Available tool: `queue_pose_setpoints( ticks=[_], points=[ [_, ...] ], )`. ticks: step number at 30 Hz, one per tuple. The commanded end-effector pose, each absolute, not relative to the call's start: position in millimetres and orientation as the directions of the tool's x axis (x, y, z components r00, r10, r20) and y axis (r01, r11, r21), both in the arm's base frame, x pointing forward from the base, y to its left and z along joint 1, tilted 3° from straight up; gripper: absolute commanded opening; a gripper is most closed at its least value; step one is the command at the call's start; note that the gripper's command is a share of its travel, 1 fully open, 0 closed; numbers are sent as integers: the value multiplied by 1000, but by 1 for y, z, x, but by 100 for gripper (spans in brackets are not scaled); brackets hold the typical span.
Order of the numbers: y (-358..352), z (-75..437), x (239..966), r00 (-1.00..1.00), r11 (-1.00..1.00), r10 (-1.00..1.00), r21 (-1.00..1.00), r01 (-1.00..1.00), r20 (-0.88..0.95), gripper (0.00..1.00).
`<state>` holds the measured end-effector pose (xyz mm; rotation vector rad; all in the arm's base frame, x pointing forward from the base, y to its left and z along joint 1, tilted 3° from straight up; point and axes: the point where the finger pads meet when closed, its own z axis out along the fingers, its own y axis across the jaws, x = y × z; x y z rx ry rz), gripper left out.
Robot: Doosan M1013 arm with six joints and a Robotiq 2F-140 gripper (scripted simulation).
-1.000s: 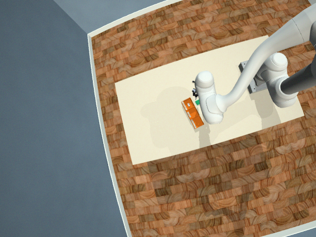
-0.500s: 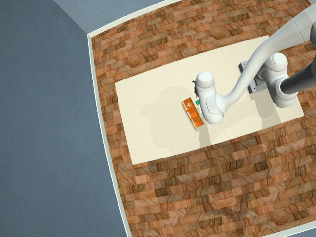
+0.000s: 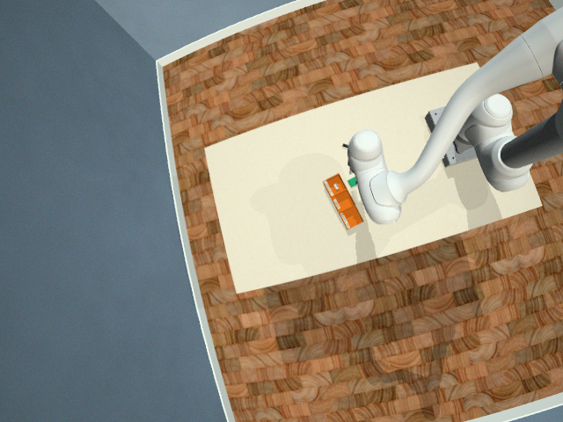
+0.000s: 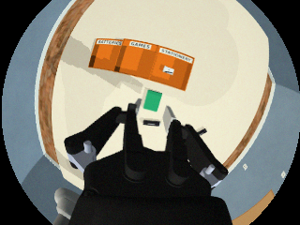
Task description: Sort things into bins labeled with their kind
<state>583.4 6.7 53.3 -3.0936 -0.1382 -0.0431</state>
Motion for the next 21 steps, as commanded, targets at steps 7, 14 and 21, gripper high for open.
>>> queue_pose_setpoints(
  ticks=[7, 14, 21],
  points=[
    [7, 53, 583, 996, -995, 88, -43, 90, 30, 33],
    [7, 53, 583, 996, -995, 88, -43, 90, 30, 33],
    [7, 45, 584, 996, -995, 88, -43, 90, 30, 33]
  ],
)
